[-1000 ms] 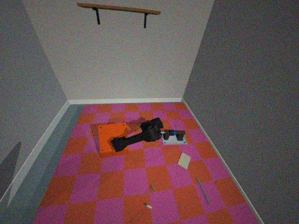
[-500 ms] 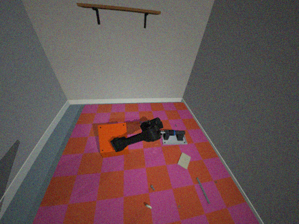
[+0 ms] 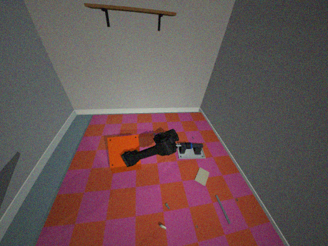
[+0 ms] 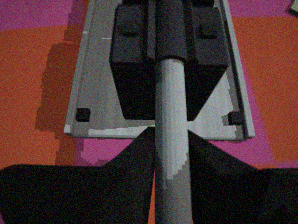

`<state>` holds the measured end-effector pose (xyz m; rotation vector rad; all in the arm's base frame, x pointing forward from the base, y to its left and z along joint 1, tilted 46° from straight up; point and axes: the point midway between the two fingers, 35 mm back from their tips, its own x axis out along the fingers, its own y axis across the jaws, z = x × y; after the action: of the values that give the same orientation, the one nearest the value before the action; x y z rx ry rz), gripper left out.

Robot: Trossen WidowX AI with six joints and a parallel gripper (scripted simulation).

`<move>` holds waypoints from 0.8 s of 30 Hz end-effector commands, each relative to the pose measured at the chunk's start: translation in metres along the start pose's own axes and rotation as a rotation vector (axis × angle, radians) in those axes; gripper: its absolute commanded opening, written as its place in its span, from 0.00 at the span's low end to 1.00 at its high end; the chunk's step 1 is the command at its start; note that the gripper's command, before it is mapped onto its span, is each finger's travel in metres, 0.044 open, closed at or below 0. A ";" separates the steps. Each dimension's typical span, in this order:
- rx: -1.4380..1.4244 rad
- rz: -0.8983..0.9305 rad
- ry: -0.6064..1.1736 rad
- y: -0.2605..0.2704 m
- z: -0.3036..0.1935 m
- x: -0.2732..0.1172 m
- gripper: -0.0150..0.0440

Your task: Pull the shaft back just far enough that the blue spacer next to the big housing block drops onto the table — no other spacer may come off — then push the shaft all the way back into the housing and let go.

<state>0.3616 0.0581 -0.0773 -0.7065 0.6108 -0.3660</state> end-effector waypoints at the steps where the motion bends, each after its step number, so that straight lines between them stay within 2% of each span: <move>1: 0.001 -0.003 0.001 0.000 -0.001 -0.001 0.25; 24: 0.001 -0.003 0.001 0.000 -0.003 -0.002 0.25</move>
<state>0.3594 0.0582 -0.0776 -0.7067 0.6110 -0.3656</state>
